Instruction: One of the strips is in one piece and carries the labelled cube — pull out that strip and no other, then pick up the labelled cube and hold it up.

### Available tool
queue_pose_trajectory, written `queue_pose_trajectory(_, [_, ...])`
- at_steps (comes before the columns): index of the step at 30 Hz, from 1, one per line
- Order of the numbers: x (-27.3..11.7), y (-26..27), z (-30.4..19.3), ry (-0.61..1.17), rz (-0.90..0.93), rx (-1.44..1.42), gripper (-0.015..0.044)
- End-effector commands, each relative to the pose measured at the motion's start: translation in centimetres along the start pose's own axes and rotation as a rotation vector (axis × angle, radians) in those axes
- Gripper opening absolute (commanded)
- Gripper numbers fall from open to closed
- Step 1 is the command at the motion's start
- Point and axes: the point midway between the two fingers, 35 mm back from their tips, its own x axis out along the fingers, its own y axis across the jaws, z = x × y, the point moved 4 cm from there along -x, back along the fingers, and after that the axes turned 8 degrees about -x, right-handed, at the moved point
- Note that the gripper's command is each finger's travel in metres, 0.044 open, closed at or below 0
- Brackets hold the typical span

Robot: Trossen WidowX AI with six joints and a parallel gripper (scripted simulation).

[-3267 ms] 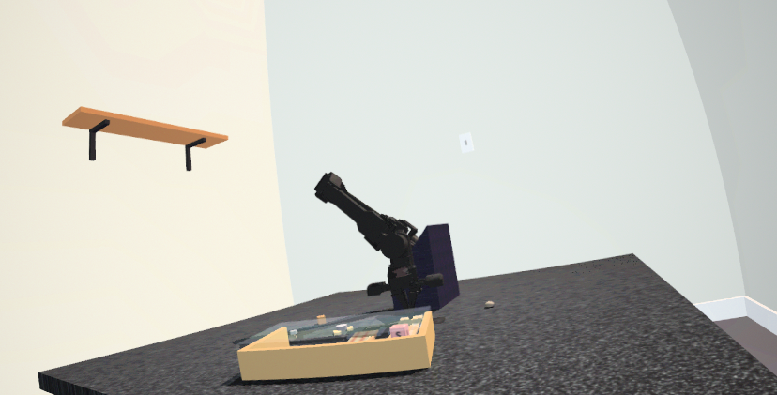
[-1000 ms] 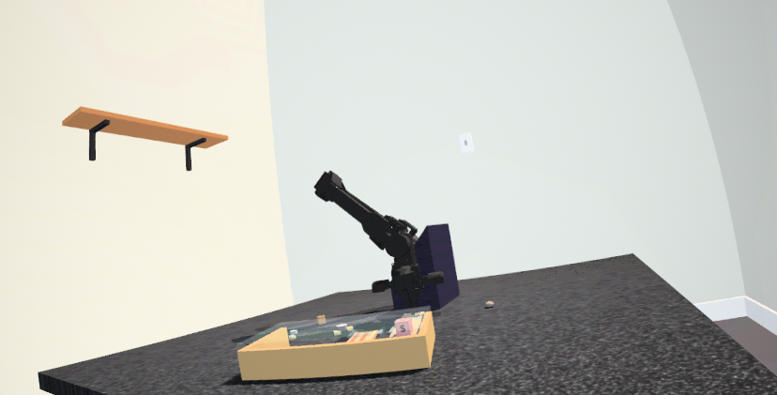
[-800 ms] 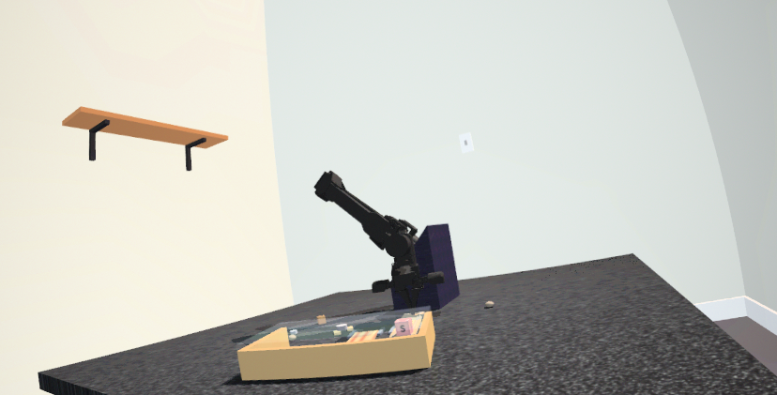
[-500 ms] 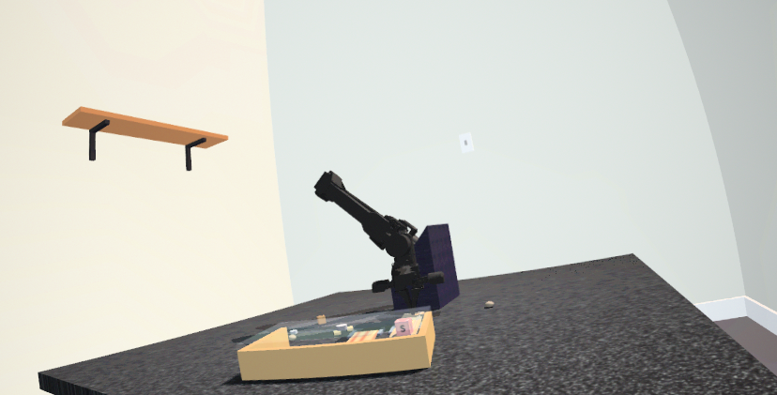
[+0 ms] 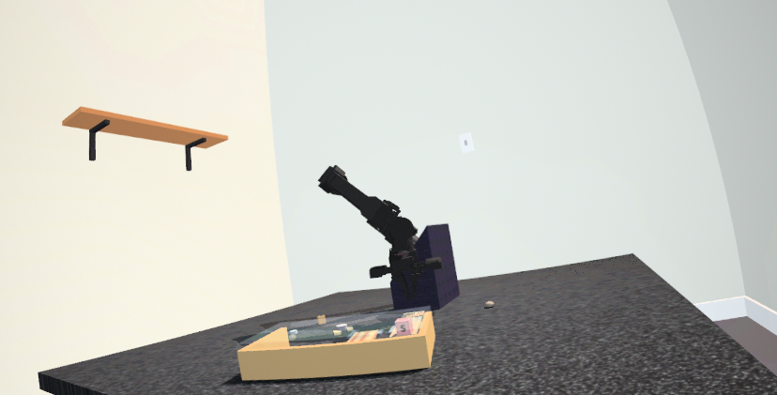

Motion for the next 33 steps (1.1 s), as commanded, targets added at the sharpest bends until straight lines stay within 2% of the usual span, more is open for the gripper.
queue_pose_trajectory(1, [-0.1, -0.2, 1.4, 0.007, 0.006, 0.066, 0.0105])
queue_pose_trajectory(14, [-0.7, -1.1, 6.3, 0.005, 0.006, 0.090, 0.0440])
queue_pose_trajectory(33, [-1.6, -2.0, 13.5, 0.001, 0.006, 0.093, 0.0440])
